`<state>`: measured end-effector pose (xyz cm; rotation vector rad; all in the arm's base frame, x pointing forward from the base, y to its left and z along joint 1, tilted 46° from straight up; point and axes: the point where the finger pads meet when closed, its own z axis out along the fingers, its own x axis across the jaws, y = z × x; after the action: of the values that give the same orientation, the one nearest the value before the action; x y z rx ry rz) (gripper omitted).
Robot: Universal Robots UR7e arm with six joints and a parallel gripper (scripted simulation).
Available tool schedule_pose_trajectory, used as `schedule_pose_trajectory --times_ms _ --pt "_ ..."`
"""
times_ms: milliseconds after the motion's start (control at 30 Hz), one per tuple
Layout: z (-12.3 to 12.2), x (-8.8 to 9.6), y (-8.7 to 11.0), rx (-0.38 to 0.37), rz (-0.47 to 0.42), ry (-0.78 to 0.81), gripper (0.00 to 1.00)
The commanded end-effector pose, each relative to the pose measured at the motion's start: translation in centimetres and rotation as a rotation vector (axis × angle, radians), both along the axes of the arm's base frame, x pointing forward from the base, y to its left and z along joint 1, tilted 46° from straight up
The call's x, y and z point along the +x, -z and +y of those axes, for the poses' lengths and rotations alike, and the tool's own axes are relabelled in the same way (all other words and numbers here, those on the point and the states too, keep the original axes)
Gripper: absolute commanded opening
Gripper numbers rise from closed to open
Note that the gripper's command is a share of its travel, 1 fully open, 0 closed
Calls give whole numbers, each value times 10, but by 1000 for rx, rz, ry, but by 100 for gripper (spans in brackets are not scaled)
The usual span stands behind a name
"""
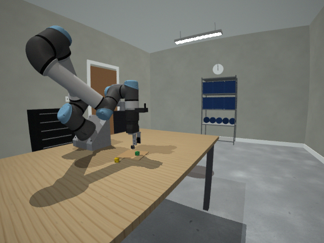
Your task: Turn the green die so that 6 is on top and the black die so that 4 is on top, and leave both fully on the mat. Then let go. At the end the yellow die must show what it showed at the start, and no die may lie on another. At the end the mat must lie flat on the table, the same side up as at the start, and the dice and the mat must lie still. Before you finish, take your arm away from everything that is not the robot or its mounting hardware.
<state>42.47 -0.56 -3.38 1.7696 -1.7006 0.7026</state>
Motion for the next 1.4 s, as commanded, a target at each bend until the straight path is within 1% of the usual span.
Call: schedule_pose_trajectory --times_ms 0,167,400,433,1167,1267,1367 --pt "12 1 -12 0 -1 -1 70" --pt "19 1 -19 0 -1 -1 70" --pt "20 1 -20 0 -1 -1 70" --pt "20 1 -20 0 -1 -1 100" --pt "21 0 -19 0 3 -5 100" --pt "23 -3 -16 1 28 -28 100" --pt "29 -9 -10 4 82 -81 100"
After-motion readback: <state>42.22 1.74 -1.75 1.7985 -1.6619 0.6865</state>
